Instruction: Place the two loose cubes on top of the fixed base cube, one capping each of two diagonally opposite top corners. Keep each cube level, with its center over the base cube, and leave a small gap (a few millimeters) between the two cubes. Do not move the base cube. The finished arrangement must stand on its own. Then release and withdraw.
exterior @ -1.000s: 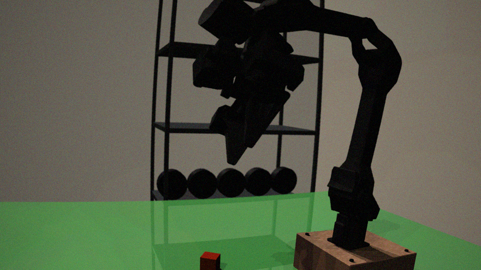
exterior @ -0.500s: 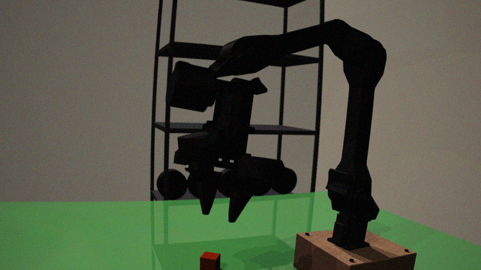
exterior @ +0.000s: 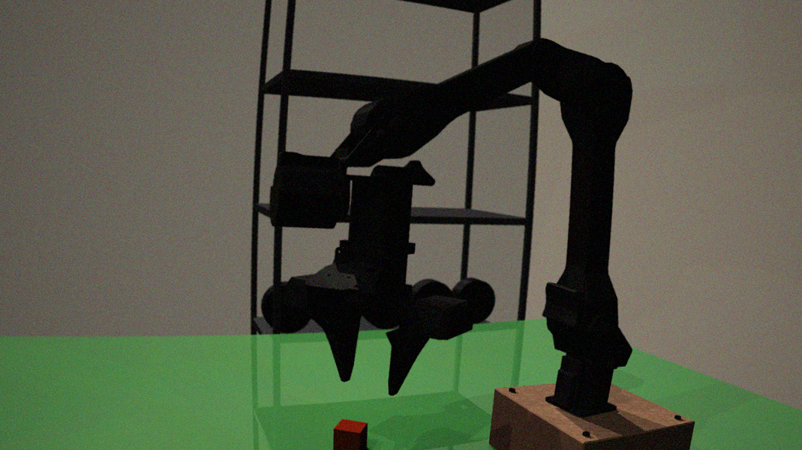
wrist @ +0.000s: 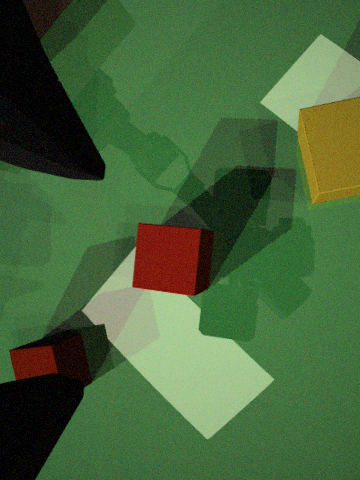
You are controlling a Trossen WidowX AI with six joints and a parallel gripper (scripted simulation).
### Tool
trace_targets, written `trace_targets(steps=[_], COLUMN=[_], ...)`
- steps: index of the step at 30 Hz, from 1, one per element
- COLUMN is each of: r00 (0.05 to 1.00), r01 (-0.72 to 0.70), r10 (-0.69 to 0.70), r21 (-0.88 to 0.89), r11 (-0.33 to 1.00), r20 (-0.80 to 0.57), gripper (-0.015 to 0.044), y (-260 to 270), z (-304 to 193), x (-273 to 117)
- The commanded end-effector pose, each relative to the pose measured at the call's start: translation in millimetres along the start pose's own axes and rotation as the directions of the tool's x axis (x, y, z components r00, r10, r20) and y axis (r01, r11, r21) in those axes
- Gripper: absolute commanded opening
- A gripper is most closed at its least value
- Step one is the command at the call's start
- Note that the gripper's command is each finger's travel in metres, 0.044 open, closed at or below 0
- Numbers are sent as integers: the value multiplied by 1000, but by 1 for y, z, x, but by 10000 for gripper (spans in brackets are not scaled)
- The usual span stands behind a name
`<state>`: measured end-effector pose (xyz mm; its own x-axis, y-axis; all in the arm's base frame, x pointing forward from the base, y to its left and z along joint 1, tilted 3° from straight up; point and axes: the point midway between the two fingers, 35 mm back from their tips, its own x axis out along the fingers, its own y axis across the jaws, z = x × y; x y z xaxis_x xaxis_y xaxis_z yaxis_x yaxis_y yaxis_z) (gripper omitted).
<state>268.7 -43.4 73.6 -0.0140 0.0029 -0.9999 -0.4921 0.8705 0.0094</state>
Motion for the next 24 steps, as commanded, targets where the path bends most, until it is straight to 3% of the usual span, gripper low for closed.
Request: trace_targets(steps=[1,5,24], r00=[1000,1000,1000], r01=[-10,-10,-10], r10=[10,10,10], r21=[-8,-8,-8], r11=[1000,1000,1000], r20=[-23,-23,-23], gripper=[265,265,265], y=[1,3,3], z=[-4,-6,-6], x=[29,59,82])
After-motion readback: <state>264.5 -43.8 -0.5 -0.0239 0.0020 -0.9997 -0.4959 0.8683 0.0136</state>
